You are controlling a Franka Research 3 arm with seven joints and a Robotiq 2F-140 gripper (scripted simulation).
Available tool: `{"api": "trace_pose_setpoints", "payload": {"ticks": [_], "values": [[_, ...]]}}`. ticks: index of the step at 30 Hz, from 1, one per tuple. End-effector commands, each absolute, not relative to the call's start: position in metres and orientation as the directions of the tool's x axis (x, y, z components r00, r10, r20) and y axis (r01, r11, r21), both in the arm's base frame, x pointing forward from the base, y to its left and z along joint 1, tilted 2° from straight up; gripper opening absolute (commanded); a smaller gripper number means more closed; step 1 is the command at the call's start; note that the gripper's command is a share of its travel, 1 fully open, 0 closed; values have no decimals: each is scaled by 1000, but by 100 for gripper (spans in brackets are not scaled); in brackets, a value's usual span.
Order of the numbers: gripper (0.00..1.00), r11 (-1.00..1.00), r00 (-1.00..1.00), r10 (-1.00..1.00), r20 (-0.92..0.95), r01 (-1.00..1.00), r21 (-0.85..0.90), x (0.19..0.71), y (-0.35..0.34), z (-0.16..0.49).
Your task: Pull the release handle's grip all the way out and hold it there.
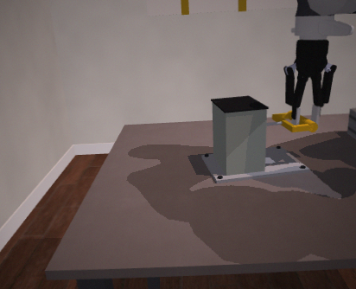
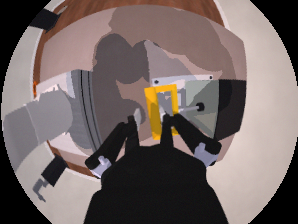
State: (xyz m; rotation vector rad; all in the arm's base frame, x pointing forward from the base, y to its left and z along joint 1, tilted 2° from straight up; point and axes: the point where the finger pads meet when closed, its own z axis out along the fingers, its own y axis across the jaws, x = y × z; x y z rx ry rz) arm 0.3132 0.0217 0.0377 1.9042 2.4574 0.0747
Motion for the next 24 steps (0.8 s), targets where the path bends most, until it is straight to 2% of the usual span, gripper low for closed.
{"api": "trace_pose_setpoints", "payload": {"ticks": [1,24], "values": [[31,250,-250,968,10,968,32,302,18,34],[31,250,-250,968,10,968,32,302,18,36]]}}
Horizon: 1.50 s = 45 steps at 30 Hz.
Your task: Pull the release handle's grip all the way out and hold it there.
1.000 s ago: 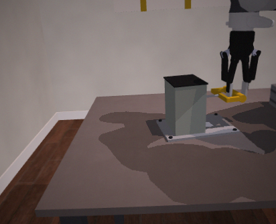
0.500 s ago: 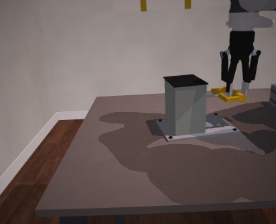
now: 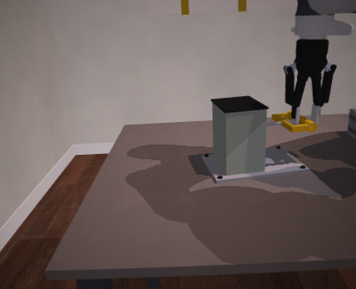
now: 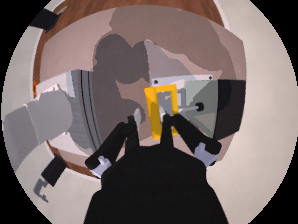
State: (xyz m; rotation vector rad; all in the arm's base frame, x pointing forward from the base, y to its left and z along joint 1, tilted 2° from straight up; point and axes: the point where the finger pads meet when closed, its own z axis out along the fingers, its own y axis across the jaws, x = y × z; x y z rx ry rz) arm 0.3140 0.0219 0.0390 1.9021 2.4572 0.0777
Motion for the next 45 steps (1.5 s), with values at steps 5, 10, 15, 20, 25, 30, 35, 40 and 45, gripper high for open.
{"api": "trace_pose_setpoints", "payload": {"ticks": [5,10,15,20,25,30,35,40,45], "values": [[31,250,-250,968,10,968,32,301,18,41],[31,250,-250,968,10,968,32,301,18,48],[31,250,-250,968,10,968,32,301,17,61],[31,250,-250,968,10,968,32,300,17,75],[31,250,-250,968,10,968,32,300,17,84],[31,250,-250,968,10,968,32,300,17,95],[31,250,-250,968,10,968,32,300,17,102],[31,250,-250,968,10,968,32,300,17,104],[0,250,-250,968,10,968,32,300,17,104]]}}
